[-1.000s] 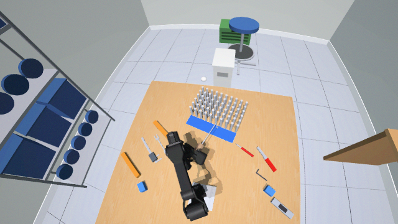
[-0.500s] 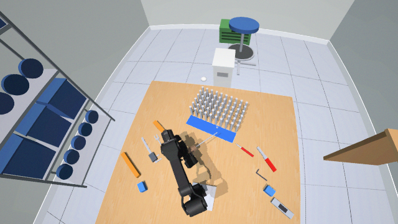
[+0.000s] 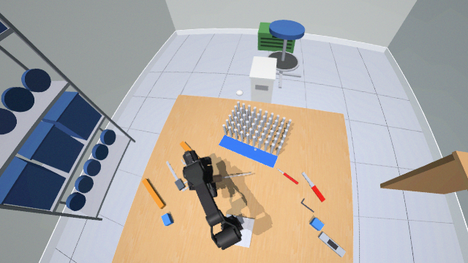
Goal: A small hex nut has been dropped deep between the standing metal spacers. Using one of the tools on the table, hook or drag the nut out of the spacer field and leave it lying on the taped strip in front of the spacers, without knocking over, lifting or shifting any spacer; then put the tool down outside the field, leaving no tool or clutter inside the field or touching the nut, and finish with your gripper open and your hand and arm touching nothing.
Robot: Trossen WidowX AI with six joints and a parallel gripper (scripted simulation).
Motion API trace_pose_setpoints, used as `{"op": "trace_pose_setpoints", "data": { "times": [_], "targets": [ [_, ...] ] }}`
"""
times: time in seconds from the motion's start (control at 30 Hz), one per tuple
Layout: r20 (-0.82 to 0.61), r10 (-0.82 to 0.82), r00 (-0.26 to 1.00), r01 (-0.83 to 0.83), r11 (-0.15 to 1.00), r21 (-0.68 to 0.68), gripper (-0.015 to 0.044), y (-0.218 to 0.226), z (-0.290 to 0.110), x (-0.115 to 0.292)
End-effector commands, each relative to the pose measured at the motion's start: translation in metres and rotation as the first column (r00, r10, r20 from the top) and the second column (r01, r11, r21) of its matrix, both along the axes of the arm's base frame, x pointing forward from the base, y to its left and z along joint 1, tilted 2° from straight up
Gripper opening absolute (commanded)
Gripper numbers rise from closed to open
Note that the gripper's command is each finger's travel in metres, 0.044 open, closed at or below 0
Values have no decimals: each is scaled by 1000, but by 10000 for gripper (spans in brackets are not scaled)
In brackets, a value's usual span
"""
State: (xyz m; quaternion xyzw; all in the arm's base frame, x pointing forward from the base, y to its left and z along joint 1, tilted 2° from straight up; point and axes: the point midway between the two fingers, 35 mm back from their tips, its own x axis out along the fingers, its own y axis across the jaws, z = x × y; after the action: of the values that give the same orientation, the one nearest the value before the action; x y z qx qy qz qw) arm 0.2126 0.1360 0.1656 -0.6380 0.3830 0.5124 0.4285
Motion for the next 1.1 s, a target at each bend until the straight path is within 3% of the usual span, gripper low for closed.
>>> {"op": "trace_pose_setpoints", "data": {
  "times": [0.0, 0.53, 1.07],
  "targets": [
    [-28, -111, 993, 112, 992, 58, 0, 13, 3, -4],
    [-230, -514, 827, 552, 820, 153, 0, 58, 7, -24],
    [-427, -786, 446, 876, 481, 30, 0, 100, 15, -51]
  ]
}}
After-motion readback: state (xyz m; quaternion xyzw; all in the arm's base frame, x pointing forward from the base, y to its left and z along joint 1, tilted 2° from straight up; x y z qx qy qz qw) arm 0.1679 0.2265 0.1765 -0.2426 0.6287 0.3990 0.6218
